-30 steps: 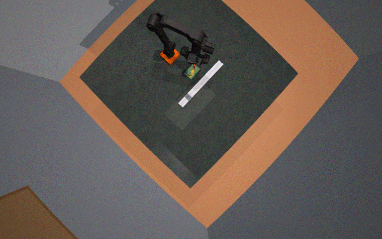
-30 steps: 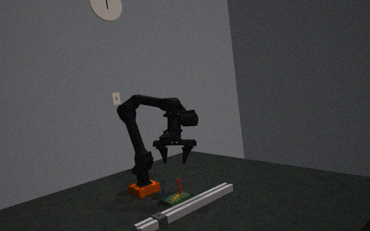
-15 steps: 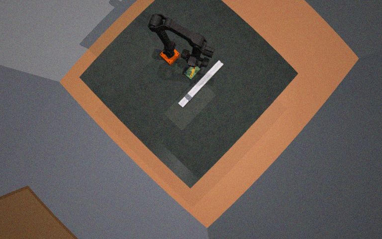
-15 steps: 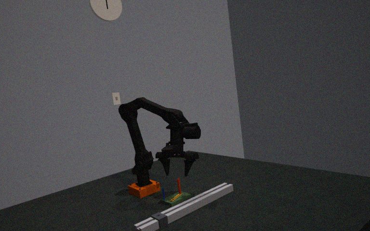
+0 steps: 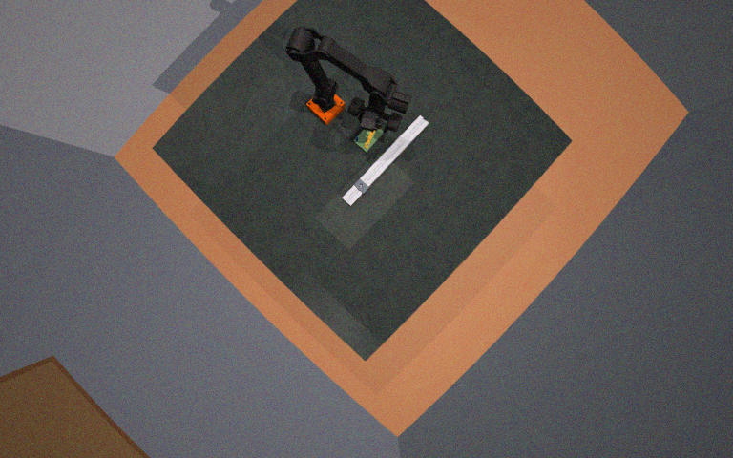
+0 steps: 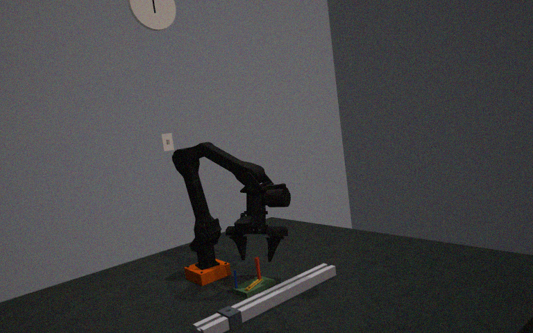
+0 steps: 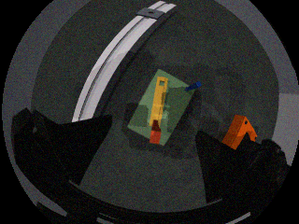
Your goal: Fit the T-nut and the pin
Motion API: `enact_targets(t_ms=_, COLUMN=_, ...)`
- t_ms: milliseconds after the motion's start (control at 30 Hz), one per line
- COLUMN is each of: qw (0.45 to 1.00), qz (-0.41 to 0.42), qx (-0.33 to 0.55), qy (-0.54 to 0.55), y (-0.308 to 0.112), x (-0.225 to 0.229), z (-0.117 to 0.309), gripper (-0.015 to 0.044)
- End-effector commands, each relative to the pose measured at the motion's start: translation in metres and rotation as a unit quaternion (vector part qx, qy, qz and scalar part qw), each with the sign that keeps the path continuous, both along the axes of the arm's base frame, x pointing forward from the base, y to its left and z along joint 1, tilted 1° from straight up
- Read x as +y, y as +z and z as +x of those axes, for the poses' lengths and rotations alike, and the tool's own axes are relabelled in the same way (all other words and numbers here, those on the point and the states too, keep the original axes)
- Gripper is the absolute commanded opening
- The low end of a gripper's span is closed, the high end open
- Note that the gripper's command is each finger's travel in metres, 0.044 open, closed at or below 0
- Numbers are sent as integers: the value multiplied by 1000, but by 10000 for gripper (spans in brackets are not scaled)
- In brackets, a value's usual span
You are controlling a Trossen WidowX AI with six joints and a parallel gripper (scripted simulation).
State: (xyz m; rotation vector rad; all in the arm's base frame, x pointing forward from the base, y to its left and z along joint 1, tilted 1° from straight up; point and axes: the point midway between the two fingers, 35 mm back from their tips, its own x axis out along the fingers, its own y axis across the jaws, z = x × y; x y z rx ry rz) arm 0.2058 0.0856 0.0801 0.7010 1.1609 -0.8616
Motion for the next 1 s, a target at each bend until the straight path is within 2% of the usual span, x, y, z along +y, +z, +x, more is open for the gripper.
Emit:
enact_targets(t_ms=0, qw=1000, qz=-4, qx=1, qy=1, y=-7, x=-1, z=1, gripper=440)
enact_targets(t_ms=600, qw=1000, qz=-4, qx=1, qy=1, y=-34, x=-2, z=0, gripper=440)
enact_targets(t_ms=967, qw=1000, qz=-4, qx=1, qy=1, y=-34, x=-2, z=0, gripper=151)
